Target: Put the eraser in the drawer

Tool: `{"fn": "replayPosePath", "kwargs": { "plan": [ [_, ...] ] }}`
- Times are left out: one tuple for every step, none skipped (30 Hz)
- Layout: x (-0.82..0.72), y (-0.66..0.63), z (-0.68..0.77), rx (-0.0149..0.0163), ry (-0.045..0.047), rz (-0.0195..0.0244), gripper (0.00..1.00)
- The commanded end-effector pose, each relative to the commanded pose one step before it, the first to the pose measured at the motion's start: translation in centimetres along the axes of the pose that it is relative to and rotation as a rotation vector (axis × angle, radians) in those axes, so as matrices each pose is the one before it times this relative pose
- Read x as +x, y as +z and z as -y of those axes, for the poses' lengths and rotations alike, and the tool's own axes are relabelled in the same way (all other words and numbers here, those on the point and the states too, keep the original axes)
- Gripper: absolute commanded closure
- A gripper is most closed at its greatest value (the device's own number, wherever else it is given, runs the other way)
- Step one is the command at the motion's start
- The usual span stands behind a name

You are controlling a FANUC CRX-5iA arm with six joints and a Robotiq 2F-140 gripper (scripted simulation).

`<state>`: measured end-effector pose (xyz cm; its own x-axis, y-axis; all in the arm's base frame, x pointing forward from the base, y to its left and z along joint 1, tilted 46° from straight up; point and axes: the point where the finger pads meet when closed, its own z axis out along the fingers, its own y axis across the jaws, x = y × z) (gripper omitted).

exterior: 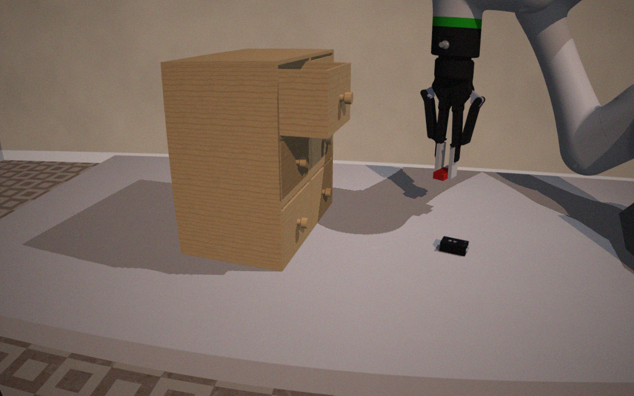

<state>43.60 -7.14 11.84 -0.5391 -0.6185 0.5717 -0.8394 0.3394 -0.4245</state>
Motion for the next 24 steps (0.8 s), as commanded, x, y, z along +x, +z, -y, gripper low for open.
{"fn": "replayPosePath", "kwargs": {
  "plan": [
    [0.092,-1.946,-0.059,-0.00039,0.00154,-0.00291,0.89],
    [0.000,0.000,0.000,0.00000,0.00000,0.00000,0.89],
    [0.000,0.000,0.000,0.00000,0.00000,0.00000,0.89],
    [0.000,0.000,0.000,0.00000,0.00000,0.00000,0.89],
    [0.000,0.000,0.000,0.00000,0.00000,0.00000,0.89],
    [0.000,0.000,0.000,0.00000,0.00000,0.00000,0.89],
    [0.000,0.000,0.000,0.00000,0.00000,0.00000,0.89],
    [-0.006,-0.001,-0.001,0.00000,-0.00058,0.00000,0.89],
    [-0.039,-0.005,-0.004,0.00000,-0.00386,0.00002,0.89],
    [-0.100,-0.012,-0.010,-0.00001,-0.00982,0.00006,0.89],
    [-0.182,-0.021,-0.016,-0.00001,-0.01787,0.00011,0.89],
    [-0.279,-0.031,-0.021,-0.00002,-0.02744,0.00017,0.89],
    [-0.389,-0.042,-0.022,-0.00002,-0.03802,0.00022,0.89],
    [-0.504,-0.052,-0.013,-0.00001,-0.04914,0.00028,0.89],
    [-0.621,-0.060,0.007,0.00000,-0.06036,0.00032,0.89],
    [-0.735,-0.065,0.043,0.00002,-0.07130,0.00035,0.89],
    [-0.841,-0.067,0.096,0.00005,-0.08161,0.00035,0.89],
    [0.000,0.000,0.000,0.00000,0.00000,0.00000,0.89],
    [-0.933,-0.066,0.168,0.00007,-0.09099,0.00034,0.89],
    [0.000,0.000,0.000,0.00000,0.00000,0.00000,0.89],
    [-1.006,-0.060,0.257,0.00009,-0.09918,0.00031,0.89],
    [0.000,0.000,0.000,0.00000,0.00000,0.00000,0.89],
    [0.000,0.000,0.000,0.00000,0.00000,0.00000,0.89],
    [-1.056,-0.051,0.359,0.00010,-0.10598,0.00025,0.89]
  ]
}}
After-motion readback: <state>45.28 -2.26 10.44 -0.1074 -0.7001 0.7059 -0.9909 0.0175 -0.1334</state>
